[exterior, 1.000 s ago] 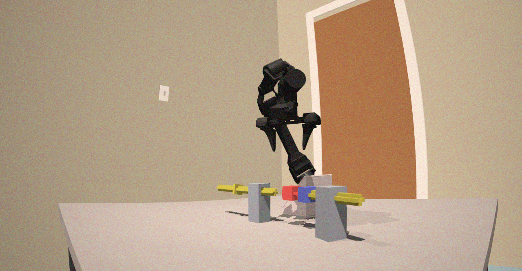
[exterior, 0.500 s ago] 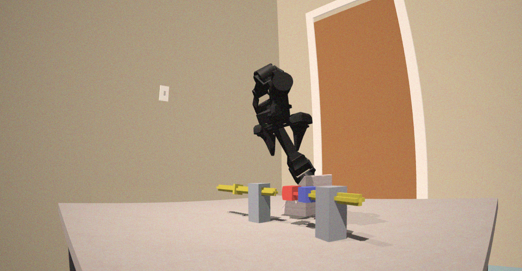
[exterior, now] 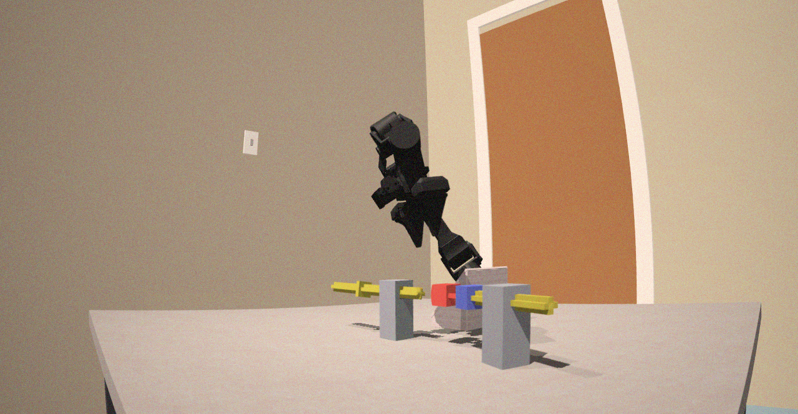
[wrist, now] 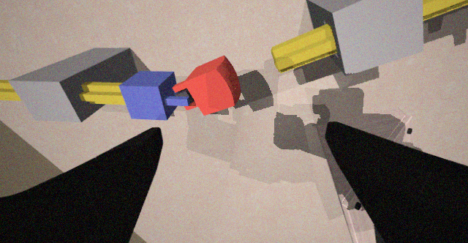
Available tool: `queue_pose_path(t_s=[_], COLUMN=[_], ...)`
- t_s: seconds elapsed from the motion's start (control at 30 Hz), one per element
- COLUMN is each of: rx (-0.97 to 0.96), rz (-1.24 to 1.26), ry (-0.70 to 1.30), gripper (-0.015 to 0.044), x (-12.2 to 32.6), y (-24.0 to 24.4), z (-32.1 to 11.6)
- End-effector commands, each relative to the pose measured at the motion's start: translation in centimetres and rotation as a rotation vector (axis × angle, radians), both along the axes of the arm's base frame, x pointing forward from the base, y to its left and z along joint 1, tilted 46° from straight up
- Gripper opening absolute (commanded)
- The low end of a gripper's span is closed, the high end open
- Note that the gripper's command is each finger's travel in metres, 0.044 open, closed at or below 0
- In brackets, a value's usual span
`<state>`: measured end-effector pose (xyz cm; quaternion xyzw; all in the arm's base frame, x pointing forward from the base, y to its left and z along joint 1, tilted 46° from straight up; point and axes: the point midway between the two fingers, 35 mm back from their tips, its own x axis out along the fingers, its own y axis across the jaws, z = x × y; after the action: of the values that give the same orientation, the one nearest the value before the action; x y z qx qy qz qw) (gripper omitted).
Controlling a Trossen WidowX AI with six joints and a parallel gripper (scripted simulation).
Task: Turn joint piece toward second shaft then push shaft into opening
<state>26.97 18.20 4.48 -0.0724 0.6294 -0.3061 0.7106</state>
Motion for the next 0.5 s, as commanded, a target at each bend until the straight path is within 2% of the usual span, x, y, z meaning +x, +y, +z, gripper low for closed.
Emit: queue_pose_path(t_s=[0.0, 0.47], rx=[0.034, 0.151], rz=[-0.106, -0.494], ry=[-0.053, -0.245], gripper=[0.044, 0.044], x=[0.0, 0.3], y=[-0.7, -3.0], z=[0.1, 0.5])
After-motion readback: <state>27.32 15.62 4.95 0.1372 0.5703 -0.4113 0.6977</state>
